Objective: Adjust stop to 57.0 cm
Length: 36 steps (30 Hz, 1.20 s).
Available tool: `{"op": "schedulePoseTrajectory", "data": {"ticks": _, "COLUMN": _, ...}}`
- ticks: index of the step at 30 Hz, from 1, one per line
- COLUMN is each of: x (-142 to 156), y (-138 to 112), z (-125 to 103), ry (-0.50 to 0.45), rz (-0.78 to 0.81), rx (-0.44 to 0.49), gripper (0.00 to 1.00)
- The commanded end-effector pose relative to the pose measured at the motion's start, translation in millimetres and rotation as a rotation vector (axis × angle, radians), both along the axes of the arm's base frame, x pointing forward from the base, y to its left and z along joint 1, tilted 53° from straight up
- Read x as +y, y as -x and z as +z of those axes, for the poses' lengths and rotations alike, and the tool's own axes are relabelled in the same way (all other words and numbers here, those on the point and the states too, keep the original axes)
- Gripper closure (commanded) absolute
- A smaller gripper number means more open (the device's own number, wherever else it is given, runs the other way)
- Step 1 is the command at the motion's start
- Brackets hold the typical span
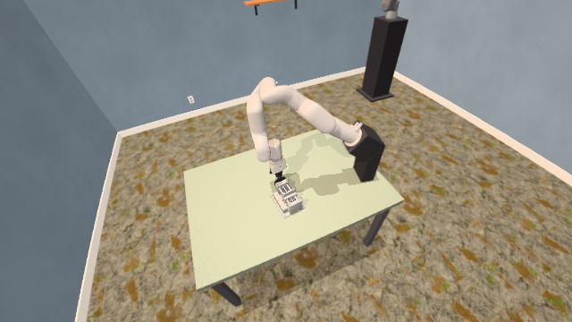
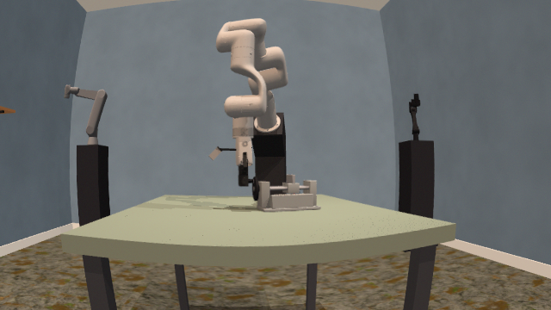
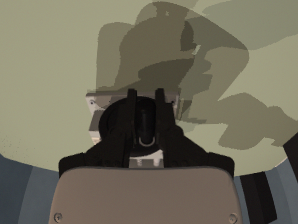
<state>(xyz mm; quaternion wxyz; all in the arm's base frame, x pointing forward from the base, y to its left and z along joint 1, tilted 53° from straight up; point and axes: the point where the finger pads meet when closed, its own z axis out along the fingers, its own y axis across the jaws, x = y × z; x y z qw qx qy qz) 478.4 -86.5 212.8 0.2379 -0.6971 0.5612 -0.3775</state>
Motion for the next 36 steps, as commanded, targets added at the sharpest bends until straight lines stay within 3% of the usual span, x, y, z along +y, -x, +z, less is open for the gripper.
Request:
{"op": "schedulePoseTrajectory", "data": {"ticks": 1, "x": 0, "y": -1, "z": 2, "ry": 0.0, "rz": 0.0, "rx": -0.003, "gripper": 0.94}}
{"op": "schedulePoseTrajectory", "data": {"ticks": 36, "x": 6, "y": -16, "z": 19, "ry": 0.0, "rz": 0.0, "rx": -0.003, "gripper": 0.94}}
